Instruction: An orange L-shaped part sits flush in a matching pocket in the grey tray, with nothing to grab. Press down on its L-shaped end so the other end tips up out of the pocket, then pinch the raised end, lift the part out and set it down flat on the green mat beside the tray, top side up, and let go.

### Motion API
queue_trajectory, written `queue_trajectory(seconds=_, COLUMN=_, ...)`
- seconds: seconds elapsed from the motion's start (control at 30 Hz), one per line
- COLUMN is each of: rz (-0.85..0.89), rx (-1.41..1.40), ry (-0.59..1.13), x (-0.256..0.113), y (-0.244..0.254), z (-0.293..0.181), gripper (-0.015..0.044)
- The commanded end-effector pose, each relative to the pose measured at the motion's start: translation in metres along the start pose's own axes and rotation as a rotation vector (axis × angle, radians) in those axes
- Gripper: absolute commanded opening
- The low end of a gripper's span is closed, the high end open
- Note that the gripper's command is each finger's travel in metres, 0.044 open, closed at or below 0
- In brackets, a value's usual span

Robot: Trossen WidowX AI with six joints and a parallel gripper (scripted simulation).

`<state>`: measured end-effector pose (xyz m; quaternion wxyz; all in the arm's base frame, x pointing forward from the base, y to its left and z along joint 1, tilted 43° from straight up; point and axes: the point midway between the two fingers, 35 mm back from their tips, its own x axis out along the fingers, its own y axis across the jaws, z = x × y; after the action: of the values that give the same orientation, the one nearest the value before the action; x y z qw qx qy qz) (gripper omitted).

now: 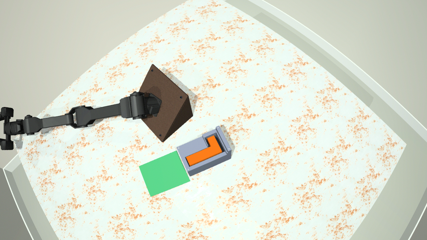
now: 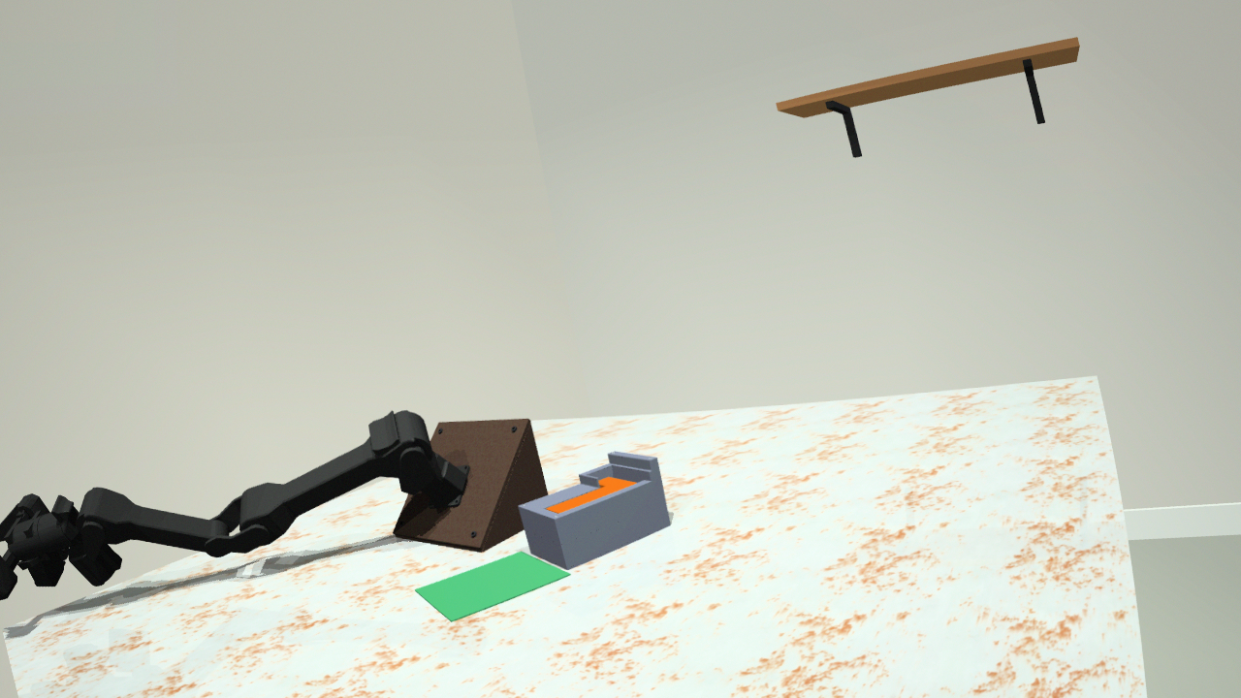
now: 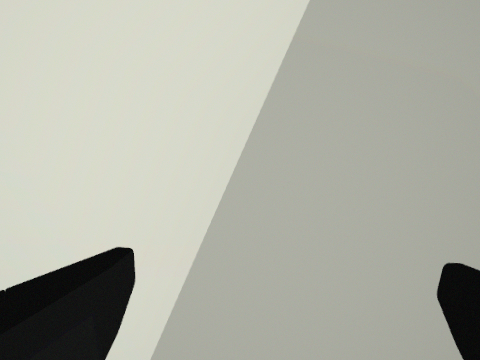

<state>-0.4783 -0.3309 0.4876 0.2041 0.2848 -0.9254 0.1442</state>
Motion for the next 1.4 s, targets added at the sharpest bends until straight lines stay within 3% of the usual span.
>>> queue_trajectory(seconds=0.0, rz=-0.001, rx=0.003, ry=0.014, x=-0.001, y=-0.001, z=-0.008, gripper=0.0374)
queue_trajectory(seconds=0.27, rz=0.004, rx=0.011, ry=0.192, x=-0.021, y=-0.004, z=-0.090, gripper=0.0180)
queue_trajectory(seconds=0.6, rz=-0.089, rx=0.079, ry=0.554, x=-0.087, y=-0.029, z=-0.245, gripper=0.0180)
queue_trajectory(seconds=0.87, rz=-0.186, rx=0.134, ry=0.837, x=-0.164, y=-0.045, z=-0.342, gripper=0.0180)
queue_trajectory(seconds=0.97, rz=-0.216, rx=0.128, ry=0.976, x=-0.209, y=-0.047, z=-0.384, gripper=0.0180)
queue_trajectory(seconds=1.23, rz=-0.252, rx=0.090, ry=1.121, x=-0.266, y=-0.052, z=-0.425, gripper=0.0180)
queue_trajectory(seconds=1.37, rz=-0.333, rx=0.103, ry=1.294, x=-0.333, y=-0.058, z=-0.464, gripper=0.0180)
